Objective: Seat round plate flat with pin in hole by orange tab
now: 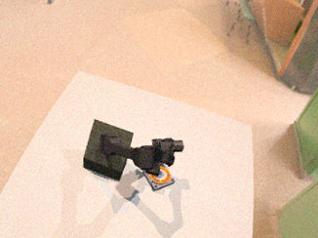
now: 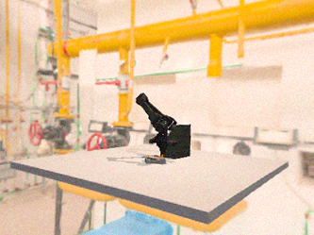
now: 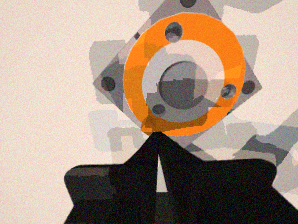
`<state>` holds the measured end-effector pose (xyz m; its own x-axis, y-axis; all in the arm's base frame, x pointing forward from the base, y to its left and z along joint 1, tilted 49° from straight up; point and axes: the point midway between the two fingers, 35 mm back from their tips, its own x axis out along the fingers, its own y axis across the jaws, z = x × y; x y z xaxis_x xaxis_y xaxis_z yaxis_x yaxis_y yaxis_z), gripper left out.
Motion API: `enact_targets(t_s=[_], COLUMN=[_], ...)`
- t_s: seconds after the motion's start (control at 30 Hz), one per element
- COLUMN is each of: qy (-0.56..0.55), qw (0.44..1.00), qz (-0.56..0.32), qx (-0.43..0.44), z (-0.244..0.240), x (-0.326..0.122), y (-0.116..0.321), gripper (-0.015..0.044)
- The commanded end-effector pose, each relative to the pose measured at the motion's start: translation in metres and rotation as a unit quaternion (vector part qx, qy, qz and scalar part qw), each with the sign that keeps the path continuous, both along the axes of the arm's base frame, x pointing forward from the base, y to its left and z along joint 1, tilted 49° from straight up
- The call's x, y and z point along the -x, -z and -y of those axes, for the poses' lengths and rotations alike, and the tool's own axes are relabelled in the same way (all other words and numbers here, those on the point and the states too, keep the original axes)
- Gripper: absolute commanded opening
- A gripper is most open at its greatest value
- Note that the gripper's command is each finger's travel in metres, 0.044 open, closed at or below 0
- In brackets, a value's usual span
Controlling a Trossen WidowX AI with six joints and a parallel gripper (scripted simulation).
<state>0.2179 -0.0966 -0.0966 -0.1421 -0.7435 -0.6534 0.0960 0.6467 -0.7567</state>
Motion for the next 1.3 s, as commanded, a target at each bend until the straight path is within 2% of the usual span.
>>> enact_targets(t_s=[0.0, 1.27], qy=[0.003, 0.003], qw=[1.0, 1.0], qz=[0.006, 0.007], qx=[-0.003, -0.003], z=[-0.003, -0.014], x=[-0.006, -0.043], y=[0.005, 0.018], gripper=[0.0, 0.0])
